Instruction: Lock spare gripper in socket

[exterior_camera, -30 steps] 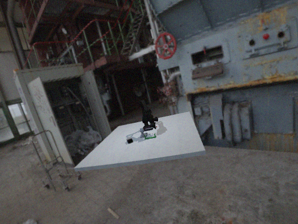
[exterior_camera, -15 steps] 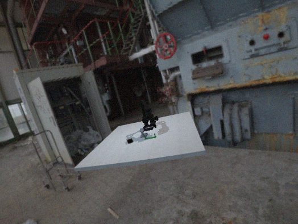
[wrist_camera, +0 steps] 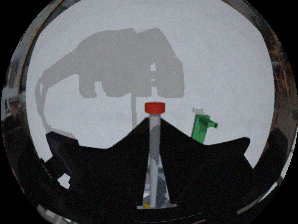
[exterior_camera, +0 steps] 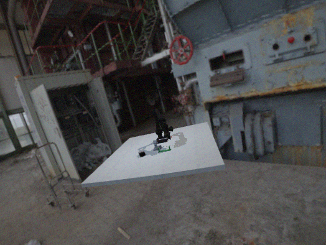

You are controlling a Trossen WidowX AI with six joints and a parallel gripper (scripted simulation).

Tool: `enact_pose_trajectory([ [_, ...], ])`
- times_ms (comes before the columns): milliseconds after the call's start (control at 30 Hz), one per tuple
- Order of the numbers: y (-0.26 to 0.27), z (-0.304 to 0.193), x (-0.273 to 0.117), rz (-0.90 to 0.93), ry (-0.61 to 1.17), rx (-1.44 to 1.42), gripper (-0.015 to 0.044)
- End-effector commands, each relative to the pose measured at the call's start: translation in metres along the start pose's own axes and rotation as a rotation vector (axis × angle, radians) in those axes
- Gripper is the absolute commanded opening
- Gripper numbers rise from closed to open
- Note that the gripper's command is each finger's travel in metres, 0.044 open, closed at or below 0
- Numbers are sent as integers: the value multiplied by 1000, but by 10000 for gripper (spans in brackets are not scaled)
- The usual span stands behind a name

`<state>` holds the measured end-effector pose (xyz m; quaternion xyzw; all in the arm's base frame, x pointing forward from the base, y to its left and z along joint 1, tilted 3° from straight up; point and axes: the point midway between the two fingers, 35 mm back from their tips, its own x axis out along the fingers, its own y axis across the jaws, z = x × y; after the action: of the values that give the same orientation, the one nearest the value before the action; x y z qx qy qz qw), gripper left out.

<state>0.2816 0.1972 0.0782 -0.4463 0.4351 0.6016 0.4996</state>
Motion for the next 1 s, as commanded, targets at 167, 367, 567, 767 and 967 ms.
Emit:
enact_pose_trajectory([
  [167, -25, 8, -6, -12, -4, 23, 0],
  [367, -43, 13, -8, -18, -5, 39, 0],
  [567, -61, 17, -10, -23, -6, 56, 0],
  [767, -78, 20, -11, -29, -8, 72, 0],
  [967, -94, 23, -10, -34, -9, 88, 0],
])
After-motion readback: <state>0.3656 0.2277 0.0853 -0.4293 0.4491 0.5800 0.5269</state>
